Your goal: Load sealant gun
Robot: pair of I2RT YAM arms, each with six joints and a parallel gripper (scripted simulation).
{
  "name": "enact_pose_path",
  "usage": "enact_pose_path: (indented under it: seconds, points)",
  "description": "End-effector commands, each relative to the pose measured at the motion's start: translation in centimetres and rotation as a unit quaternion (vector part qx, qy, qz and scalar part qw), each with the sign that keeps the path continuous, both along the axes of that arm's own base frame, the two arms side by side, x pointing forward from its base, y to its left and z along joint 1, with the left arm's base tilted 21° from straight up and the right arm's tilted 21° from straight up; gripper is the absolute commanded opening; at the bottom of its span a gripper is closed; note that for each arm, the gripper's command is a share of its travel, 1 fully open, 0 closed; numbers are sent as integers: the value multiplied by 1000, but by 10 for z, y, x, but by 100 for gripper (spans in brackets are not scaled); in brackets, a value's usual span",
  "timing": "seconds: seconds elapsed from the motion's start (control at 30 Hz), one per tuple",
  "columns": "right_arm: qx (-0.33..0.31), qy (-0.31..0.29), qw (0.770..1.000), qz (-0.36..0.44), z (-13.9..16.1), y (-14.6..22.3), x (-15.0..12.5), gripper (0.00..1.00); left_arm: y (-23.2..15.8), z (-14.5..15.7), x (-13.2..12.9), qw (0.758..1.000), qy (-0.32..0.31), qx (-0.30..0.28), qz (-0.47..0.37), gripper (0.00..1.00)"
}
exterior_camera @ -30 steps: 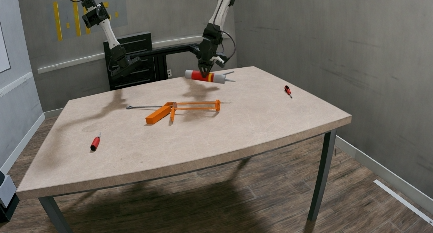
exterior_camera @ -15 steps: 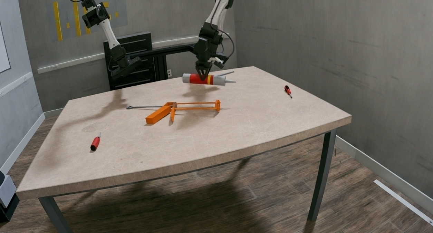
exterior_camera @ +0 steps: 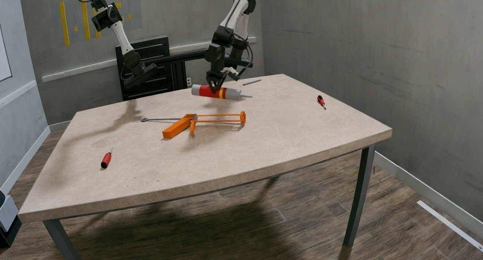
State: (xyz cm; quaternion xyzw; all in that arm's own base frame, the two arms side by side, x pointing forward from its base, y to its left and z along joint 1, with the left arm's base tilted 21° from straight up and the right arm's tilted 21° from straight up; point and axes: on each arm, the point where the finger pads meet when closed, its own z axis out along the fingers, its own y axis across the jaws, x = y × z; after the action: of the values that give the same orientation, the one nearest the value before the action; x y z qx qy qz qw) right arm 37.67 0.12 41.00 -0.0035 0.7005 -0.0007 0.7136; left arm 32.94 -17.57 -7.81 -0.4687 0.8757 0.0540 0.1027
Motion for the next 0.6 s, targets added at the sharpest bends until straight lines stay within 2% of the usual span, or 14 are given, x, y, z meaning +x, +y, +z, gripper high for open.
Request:
enact_pose_path:
  seconds: [0.0,0.33,0.5,0.57]
  points:
    - [2,-28,1000,11,22,7,-3,51,-27,2,-2,1000,22,-13,-7,0]
    - [2,-28,1000,11,22,7,-3,51,-65,-9,7,999,39,-25,-17,0]
    - [2,-28,1000,11,22,7,-3,51,-68,-17,10,999,45,-23,-16,0]
    - [2,-28,1000,11,22,7,-3,51,-61,-25,20,999,38,-24,-19,0]
